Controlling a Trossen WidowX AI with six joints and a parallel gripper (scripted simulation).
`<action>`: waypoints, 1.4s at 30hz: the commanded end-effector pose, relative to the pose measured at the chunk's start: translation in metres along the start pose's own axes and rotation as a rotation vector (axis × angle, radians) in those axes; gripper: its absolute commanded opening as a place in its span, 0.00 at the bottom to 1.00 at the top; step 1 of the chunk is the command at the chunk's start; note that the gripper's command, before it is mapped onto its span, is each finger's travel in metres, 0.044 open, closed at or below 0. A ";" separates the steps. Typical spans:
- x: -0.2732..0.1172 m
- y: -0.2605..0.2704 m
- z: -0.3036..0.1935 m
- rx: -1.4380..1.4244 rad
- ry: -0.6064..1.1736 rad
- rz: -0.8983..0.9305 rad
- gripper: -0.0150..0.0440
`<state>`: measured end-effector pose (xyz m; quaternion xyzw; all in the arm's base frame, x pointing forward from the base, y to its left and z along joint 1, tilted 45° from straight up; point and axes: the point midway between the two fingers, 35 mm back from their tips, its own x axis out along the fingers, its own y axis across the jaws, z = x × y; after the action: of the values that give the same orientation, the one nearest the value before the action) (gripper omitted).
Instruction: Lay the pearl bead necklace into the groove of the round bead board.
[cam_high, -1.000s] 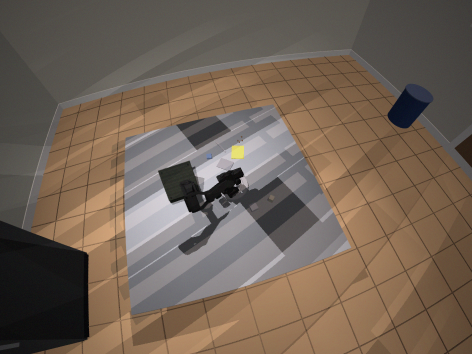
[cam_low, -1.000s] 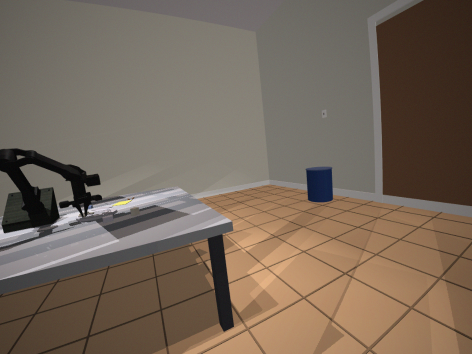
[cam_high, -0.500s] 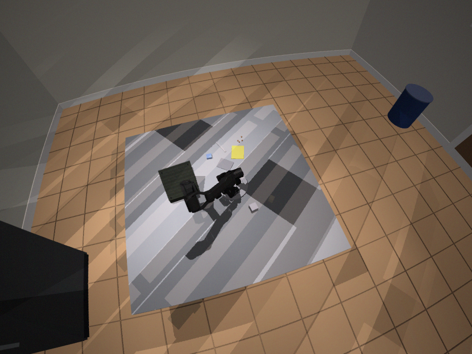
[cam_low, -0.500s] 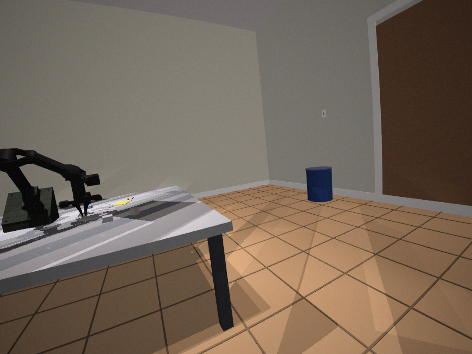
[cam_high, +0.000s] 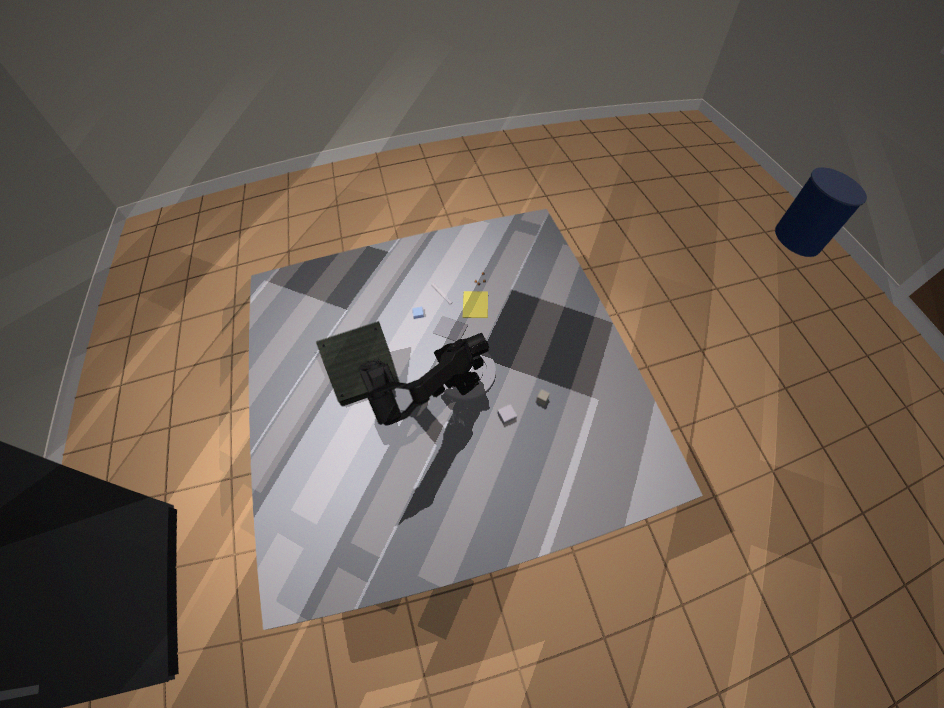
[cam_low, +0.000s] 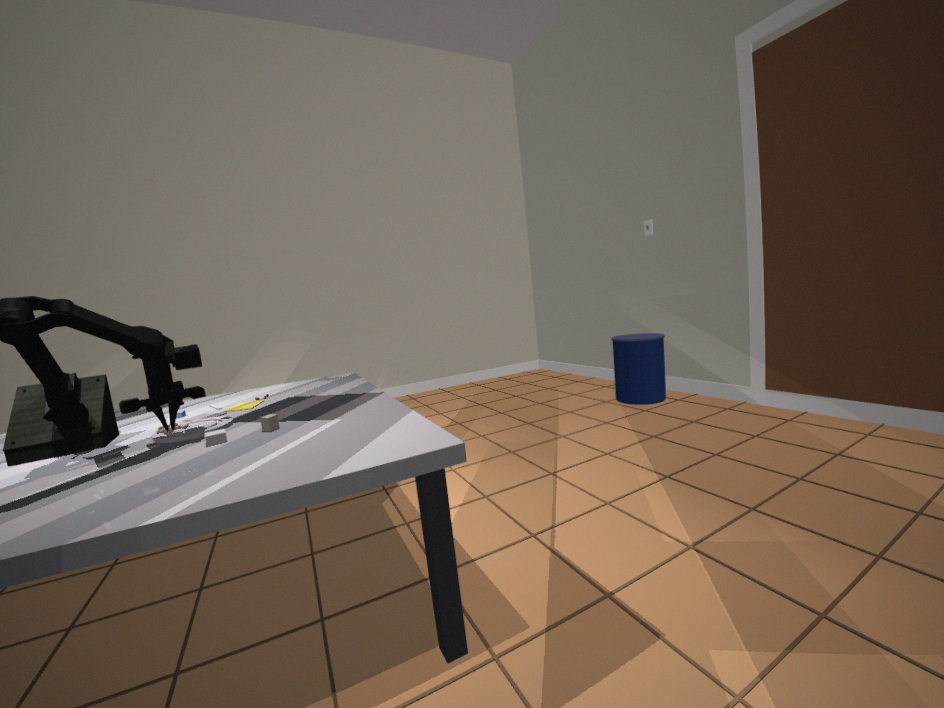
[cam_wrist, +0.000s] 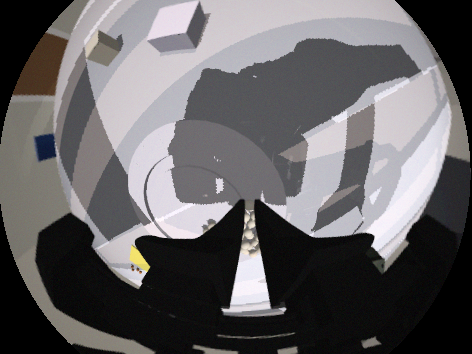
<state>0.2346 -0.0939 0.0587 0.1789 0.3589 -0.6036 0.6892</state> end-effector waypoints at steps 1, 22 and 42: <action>0.000 0.002 0.002 -0.006 -0.004 -0.002 0.25; 0.006 0.001 0.003 -0.001 -0.004 -0.004 0.83; 0.000 0.000 0.002 -0.006 -0.004 -0.003 1.00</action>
<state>0.2351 -0.0957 0.0596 0.1722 0.3610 -0.6035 0.6898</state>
